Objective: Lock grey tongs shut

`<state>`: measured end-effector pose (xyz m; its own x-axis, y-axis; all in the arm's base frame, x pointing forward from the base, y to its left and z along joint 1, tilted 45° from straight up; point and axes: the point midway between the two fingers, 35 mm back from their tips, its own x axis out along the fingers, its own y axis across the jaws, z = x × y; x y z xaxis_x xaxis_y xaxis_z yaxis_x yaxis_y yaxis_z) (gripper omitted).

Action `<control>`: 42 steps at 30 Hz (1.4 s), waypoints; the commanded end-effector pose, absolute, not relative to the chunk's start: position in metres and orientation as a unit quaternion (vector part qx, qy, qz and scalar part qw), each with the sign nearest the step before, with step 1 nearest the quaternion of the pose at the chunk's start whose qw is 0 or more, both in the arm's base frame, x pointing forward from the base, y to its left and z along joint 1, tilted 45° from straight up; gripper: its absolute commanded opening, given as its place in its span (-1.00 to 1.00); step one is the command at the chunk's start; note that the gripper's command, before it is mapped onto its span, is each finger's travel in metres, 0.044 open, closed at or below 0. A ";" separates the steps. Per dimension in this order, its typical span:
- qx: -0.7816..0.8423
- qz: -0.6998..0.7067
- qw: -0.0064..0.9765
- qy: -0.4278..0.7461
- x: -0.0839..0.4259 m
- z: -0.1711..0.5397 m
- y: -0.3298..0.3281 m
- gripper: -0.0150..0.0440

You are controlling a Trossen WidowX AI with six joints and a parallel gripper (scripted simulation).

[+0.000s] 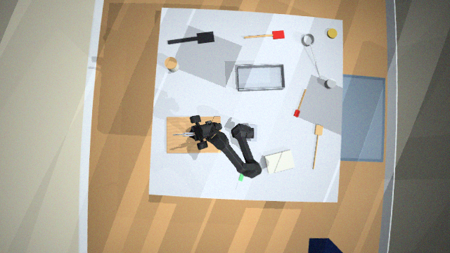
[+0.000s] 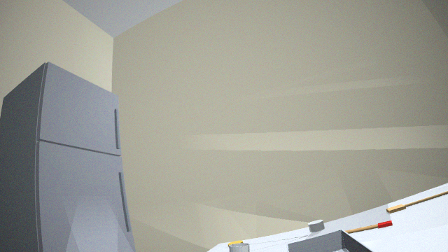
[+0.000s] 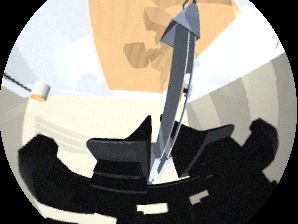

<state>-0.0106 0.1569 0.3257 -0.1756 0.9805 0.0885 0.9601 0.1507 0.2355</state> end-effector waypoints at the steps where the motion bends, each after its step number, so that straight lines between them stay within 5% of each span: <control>1: 0.639 0.120 0.042 0.759 -0.011 0.326 0.157 -1.00; 42: 0.654 -0.033 0.029 0.755 -0.004 0.356 0.176 -1.00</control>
<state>-0.0037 0.1762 0.3518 -0.1481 0.9866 -0.0684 0.9889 0.1483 -0.0025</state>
